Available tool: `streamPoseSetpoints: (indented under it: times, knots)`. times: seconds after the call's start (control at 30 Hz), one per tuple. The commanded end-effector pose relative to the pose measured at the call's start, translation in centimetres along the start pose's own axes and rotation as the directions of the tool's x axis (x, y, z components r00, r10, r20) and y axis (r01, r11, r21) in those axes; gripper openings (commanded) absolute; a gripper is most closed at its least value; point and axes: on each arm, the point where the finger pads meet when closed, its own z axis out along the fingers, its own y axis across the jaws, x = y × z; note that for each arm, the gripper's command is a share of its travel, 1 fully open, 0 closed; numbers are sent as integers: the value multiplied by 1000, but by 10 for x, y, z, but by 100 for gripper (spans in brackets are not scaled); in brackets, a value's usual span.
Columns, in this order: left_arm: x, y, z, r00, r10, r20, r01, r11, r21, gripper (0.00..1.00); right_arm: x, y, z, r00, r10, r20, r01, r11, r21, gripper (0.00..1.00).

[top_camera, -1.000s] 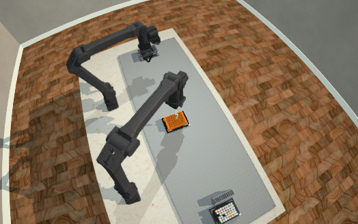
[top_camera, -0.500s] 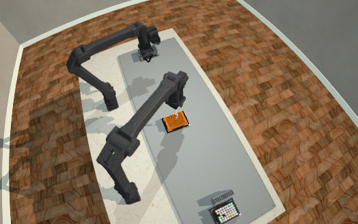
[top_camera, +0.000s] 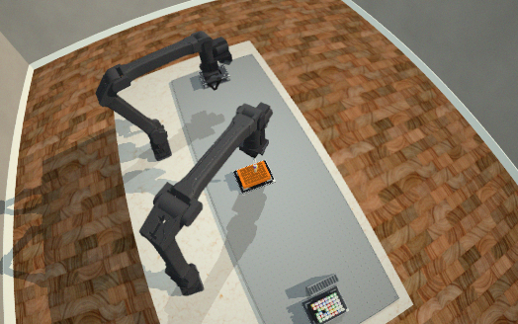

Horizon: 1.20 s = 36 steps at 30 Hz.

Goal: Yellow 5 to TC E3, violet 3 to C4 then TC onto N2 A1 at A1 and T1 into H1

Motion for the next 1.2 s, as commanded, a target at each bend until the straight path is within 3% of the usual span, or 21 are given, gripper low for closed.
streamPoseSetpoints:
  times: [0.0, 0.23, 0.4, 0.53, 1.17]
  knots:
    - [-9, 2, -14, 999, 1, 36, -1, 1000, -10, 100, -15, -7, -32, 998, 20, 64, -21, 1000, 9, 9]
    - [-9, 2, -14, 999, 1, 36, -1, 1000, -10, 100, -11, -7, -20, 999, 20, 35, -20, 1000, 7, 9]
    - [-9, 2, -14, 999, 1, 36, -1, 1000, -10, 100, 5, -4, 6, 999, 19, -27, -19, 1000, 1, 9]
    - [-9, 2, -14, 999, 1, 36, -1, 1000, -10, 100, -5, -5, 3, 1000, 20, 10, -20, 1000, 4, 9]
    - [-9, 2, -14, 999, 1, 36, -1, 1000, -10, 100, -5, -5, 8, 1000, 20, 13, -20, 1000, 5, 9]
